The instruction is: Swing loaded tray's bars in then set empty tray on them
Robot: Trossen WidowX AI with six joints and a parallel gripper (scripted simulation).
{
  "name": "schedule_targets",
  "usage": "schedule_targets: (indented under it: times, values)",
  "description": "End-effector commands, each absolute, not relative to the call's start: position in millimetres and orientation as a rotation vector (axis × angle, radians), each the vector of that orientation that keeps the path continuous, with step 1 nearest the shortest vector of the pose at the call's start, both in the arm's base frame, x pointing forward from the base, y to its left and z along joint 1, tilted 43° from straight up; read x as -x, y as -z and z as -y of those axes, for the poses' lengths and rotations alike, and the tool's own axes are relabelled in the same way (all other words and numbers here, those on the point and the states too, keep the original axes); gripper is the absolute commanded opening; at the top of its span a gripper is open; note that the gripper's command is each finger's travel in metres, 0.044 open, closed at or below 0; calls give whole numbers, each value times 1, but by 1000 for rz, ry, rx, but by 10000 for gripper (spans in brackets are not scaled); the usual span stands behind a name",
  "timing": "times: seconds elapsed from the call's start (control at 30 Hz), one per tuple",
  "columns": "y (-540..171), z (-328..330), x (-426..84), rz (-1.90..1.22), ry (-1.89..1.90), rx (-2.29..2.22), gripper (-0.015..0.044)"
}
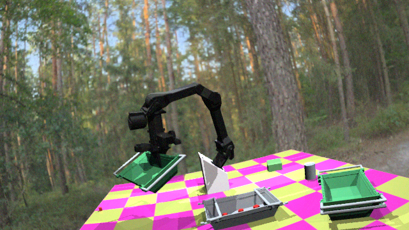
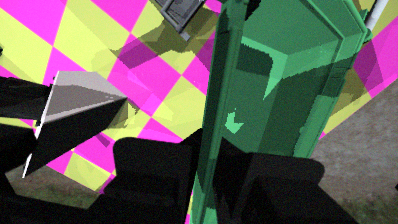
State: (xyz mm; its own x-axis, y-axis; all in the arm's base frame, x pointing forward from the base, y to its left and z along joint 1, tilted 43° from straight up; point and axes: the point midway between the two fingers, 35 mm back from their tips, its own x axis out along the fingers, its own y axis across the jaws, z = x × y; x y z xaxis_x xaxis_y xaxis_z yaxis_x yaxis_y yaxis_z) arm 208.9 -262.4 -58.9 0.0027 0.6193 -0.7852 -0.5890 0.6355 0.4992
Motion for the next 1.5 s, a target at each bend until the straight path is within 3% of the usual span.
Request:
schedule_targets:
  times: [0.0,0.77,1.47]
  values:
    - [40,255,-227,-1203,-972,52,0]
    - [-21,176,-295,-983,-1191,346,0]
    - [-76,85,-327,-730,-1388,587,0]
